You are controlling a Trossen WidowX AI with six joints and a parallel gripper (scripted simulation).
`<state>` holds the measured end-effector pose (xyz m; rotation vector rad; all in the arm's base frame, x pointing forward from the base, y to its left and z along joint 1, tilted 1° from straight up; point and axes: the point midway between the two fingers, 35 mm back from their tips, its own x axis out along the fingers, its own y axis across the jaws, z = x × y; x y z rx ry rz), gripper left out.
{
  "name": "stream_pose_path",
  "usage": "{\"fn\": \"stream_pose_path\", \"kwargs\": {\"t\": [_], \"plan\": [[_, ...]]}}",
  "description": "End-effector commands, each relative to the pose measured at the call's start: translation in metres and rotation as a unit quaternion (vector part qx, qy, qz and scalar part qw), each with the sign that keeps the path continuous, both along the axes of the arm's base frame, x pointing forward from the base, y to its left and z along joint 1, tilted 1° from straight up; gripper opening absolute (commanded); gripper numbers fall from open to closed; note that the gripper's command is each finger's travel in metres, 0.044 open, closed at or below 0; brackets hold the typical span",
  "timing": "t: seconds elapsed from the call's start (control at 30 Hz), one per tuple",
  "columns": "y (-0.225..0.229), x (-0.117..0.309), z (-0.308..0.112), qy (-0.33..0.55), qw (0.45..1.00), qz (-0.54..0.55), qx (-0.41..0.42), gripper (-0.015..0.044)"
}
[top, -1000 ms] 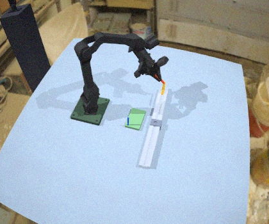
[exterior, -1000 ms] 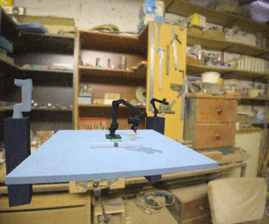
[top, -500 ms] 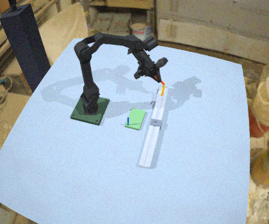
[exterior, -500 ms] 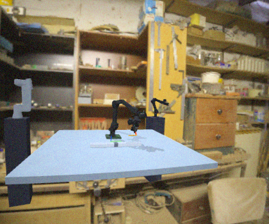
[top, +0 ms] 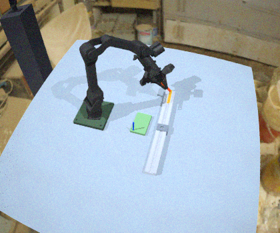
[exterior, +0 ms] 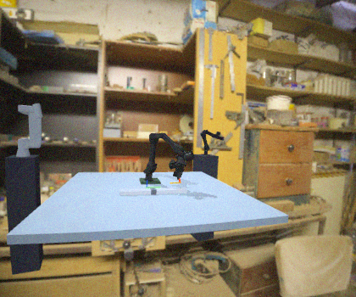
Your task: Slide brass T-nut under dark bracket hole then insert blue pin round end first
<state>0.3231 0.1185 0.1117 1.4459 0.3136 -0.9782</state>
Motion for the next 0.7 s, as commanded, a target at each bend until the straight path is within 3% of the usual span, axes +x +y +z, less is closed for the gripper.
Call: {"fn": "stream_pose_path", "kwargs": {"t": [0.0, 0.67], "plan": [[-0.001, -0.001, -0.008, 0.0, 1.0, -0.003, -0.002, -0.015], [-0.001, -0.001, -0.029, 0.0, 1.0, -0.004, -0.004, -0.015]]}}
